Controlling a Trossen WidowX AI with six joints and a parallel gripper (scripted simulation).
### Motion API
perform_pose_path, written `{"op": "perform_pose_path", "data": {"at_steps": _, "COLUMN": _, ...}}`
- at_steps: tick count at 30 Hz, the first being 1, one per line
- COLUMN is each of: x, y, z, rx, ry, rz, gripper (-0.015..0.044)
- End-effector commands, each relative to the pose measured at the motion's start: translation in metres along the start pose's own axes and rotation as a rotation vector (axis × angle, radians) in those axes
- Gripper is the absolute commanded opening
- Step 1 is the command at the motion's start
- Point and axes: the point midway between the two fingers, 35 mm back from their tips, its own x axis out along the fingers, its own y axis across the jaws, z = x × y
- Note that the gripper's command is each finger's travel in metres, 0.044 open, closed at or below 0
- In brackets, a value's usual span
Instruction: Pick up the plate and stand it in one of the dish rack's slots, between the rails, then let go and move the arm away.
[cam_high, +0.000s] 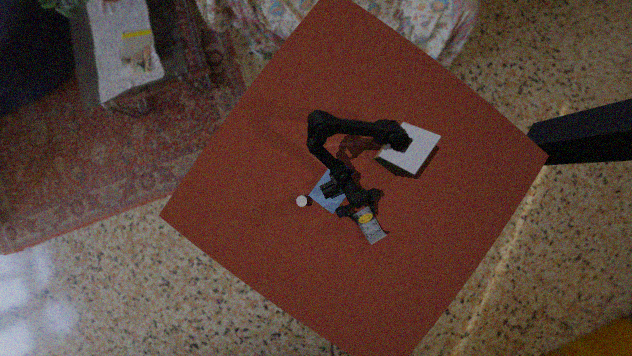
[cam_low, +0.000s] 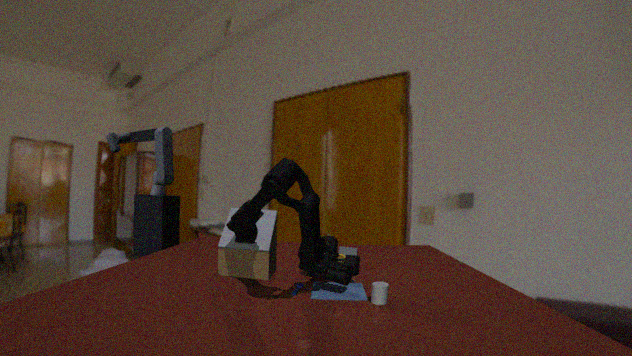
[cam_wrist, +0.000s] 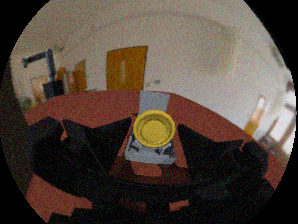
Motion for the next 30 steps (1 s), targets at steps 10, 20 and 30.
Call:
{"op": "perform_pose_path", "data": {"at_steps": 10, "x": -0.005, "y": -0.009, "z": 0.060, "rx": 0.001, "ry": 0.006, "rz": 0.016, "gripper": 0.0400}}
{"op": "perform_pose_path", "data": {"at_steps": 20, "x": -0.010, "y": -0.009, "z": 0.119, "rx": 0.026, "ry": 0.006, "rz": 0.027, "gripper": 0.0400}}
{"op": "perform_pose_path", "data": {"at_steps": 30, "x": -0.004, "y": 0.003, "z": 0.120, "rx": 0.293, "ry": 0.190, "rz": 0.113, "gripper": 0.0400}}
